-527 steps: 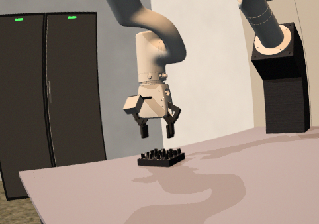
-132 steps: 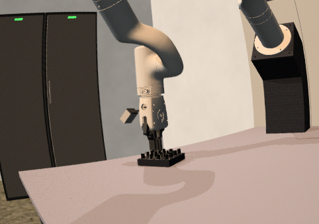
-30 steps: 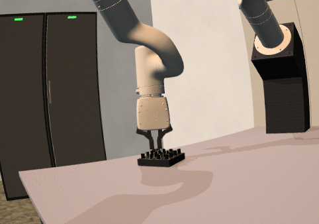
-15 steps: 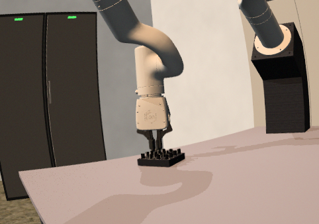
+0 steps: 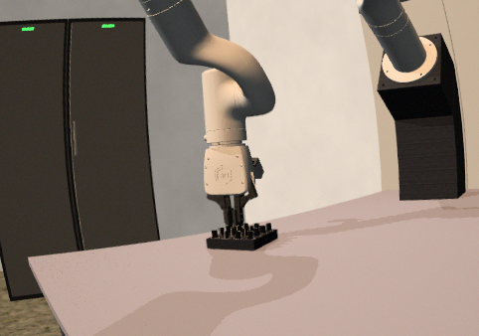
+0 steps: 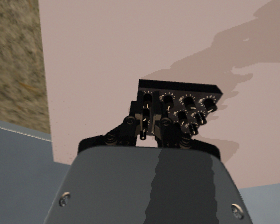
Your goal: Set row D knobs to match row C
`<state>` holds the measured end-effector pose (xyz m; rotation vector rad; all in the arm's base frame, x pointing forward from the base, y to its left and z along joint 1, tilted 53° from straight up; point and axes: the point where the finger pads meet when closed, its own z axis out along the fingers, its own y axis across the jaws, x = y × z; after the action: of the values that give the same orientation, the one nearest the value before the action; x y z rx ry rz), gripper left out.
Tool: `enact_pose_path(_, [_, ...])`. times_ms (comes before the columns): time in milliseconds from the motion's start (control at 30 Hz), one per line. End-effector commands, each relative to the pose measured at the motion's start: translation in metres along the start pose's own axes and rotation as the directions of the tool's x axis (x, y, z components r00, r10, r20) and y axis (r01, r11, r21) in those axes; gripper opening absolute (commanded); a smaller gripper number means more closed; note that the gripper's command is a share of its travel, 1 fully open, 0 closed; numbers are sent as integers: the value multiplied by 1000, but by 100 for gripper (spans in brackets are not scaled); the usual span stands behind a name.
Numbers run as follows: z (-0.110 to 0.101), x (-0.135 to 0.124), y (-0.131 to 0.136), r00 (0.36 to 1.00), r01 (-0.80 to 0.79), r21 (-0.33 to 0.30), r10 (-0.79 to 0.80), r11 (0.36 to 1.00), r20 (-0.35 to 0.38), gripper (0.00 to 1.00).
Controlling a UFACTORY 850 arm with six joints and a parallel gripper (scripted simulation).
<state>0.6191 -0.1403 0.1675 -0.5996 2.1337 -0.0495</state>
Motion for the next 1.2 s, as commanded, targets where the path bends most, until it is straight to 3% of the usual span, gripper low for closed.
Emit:
enact_pose_path(0, [0,0,0,1000,-27,0,27,1000,0,8])
enact_pose_path(900, [0,0,0,998,-55,0,55,998,0,8])
enact_pose_path(933, [0,0,0,998,-55,0,55,998,0,19])
enact_pose_path(1167, [0,0,0,998,-55,0,55,998,0,19])
